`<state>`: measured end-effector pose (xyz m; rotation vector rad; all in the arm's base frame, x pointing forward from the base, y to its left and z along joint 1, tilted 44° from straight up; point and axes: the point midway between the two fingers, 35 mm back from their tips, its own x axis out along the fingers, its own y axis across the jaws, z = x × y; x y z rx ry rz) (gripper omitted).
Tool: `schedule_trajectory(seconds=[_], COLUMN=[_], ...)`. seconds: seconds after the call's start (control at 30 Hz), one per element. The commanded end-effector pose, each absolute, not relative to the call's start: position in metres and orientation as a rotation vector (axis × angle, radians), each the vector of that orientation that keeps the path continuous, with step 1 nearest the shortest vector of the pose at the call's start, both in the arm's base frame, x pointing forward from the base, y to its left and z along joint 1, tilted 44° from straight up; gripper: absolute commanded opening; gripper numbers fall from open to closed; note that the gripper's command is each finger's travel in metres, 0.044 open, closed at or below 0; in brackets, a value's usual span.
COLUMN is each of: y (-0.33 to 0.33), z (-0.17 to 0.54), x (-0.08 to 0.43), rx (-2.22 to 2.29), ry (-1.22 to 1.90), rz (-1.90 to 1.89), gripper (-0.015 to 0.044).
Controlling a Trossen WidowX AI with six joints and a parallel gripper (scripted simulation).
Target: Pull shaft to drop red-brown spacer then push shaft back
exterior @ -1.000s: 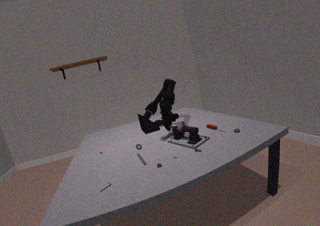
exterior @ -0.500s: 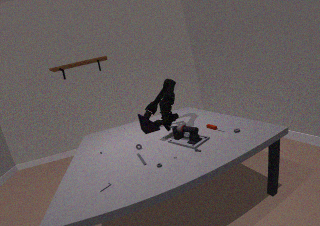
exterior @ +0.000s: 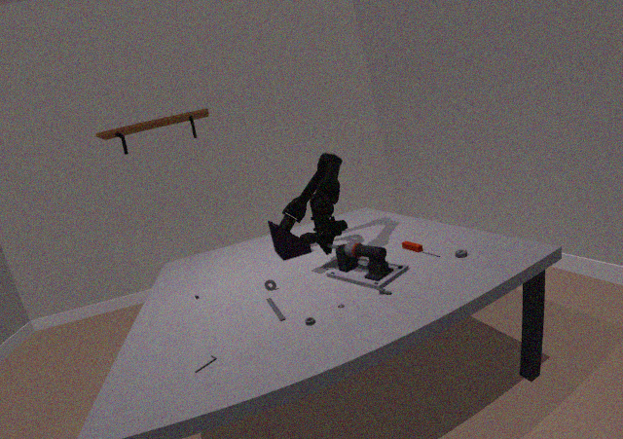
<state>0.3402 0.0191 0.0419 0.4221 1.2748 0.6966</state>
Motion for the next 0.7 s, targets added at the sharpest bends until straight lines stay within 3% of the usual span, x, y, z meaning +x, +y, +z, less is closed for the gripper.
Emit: schedule_trajectory(seconds=[0.0,0.67], y=[0.0192,0.0190], z=[0.0409,0.0403], x=[0.3383,0.3361], rx=[0.418,0.418], ry=[1.277,1.277], rz=[0.699,0.699], gripper=[0.0000,0.0000])
